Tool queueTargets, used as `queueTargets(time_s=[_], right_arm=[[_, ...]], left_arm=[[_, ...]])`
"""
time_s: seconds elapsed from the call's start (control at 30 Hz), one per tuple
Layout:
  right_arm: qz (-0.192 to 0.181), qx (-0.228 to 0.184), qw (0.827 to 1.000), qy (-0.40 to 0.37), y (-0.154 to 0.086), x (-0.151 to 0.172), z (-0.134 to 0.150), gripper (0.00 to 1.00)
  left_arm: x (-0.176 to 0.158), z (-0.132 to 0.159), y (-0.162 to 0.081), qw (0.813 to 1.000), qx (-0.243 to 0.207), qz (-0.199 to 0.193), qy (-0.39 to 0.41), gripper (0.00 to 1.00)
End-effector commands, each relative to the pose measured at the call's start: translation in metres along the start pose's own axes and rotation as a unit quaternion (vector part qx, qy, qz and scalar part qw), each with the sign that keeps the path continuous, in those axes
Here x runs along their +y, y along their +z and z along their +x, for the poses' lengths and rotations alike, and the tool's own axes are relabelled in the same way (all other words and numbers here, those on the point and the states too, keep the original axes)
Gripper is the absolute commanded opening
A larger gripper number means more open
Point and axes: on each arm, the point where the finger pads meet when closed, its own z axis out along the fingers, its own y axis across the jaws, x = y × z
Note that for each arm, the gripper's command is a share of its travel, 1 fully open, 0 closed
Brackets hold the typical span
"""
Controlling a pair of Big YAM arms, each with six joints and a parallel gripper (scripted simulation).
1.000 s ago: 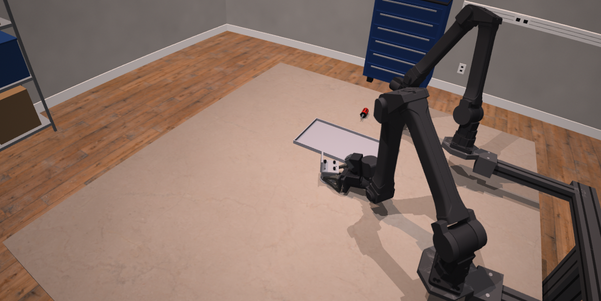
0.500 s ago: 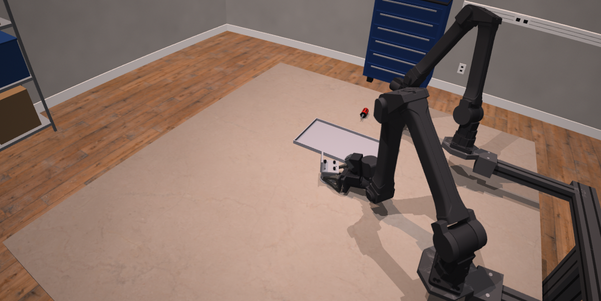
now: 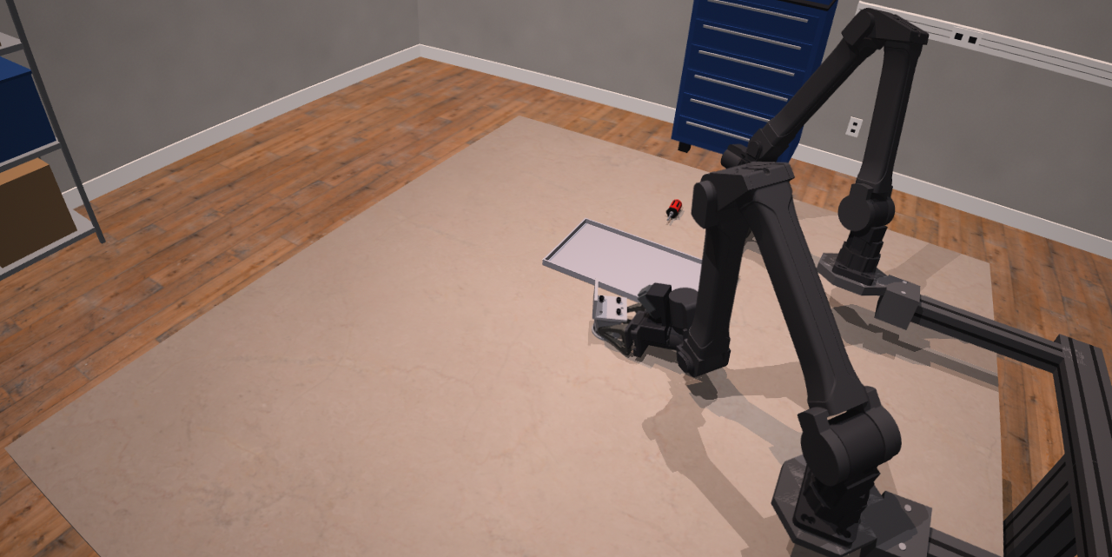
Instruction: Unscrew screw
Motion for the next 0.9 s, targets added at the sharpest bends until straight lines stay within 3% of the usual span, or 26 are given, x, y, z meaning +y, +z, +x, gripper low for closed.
queueTargets(time_s=[0.0,0.57,0.6,0.87], right_arm=[[-0.012,-0.004,1.000,0.000,-0.0048,0.0096,-0.0050,0.42],[-0.011,-0.004,1.000,-0.001,-0.0044,0.0090,-0.0048,0.42],[-0.011,-0.004,1.000,-0.001,-0.0044,0.0090,-0.0048,0.49],[-0.011,-0.004,1.000,-0.001,-0.0044,0.0090,-0.0048,0.49]], left_arm=[[-0.0034,-0.0064,0.0025,1.000,-0.007,0.001,-0.004,0.59],[-0.0034,-0.0064,0.0025,1.000,-0.007,0.001,-0.004,0.59],[-0.0034,-0.0064,0.0025,1.000,-0.007,0.001,-0.004,0.59],[-0.0034,-0.0064,0.0025,1.000,-0.007,0.001,-0.004,0.59]])
